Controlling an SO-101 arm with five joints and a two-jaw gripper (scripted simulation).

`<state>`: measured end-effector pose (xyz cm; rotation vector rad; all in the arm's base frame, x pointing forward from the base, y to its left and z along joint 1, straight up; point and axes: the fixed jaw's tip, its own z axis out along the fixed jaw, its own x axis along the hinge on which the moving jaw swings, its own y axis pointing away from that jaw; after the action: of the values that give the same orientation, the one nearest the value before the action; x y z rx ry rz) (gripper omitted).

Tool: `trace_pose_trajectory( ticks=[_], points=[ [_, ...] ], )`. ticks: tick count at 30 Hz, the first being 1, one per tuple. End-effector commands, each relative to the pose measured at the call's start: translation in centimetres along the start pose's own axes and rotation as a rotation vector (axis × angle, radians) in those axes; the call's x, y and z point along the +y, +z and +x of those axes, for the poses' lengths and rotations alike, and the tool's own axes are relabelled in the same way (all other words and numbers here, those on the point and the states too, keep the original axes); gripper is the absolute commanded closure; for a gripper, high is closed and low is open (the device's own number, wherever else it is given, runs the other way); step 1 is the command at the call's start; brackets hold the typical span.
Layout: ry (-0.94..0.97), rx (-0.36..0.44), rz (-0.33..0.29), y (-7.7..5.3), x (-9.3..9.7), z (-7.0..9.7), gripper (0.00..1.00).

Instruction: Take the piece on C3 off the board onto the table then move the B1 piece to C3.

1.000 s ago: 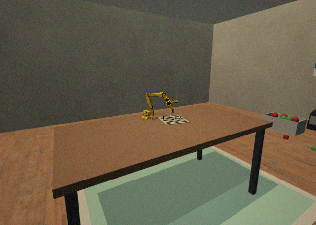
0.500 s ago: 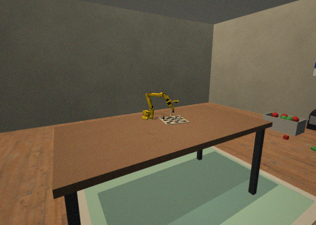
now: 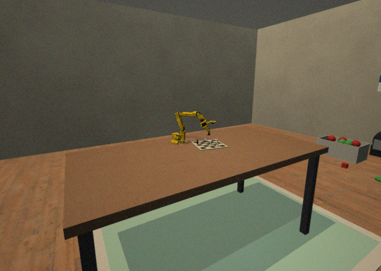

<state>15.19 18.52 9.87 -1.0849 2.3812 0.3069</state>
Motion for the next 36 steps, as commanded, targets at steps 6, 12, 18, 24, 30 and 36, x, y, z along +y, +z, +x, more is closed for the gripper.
trace_pose_trajectory(
  ticks=[6,12,18,24,30,36],
  points=[
    [-0.013,0.008,-0.006,0.7,0.2,0.4,1.0],
    [-0.013,0.008,-0.006,1.6,0.2,0.9,1.0],
    [-0.013,0.008,-0.006,2.7,0.3,1.5,1.0],
    [-0.013,0.008,-0.006,3.4,0.3,2.0,1.0],
    [-0.013,0.008,-0.006,4.4,0.3,2.5,1.0],
    [-0.013,0.008,-0.006,5.0,0.3,2.9,1.0]
  ],
)
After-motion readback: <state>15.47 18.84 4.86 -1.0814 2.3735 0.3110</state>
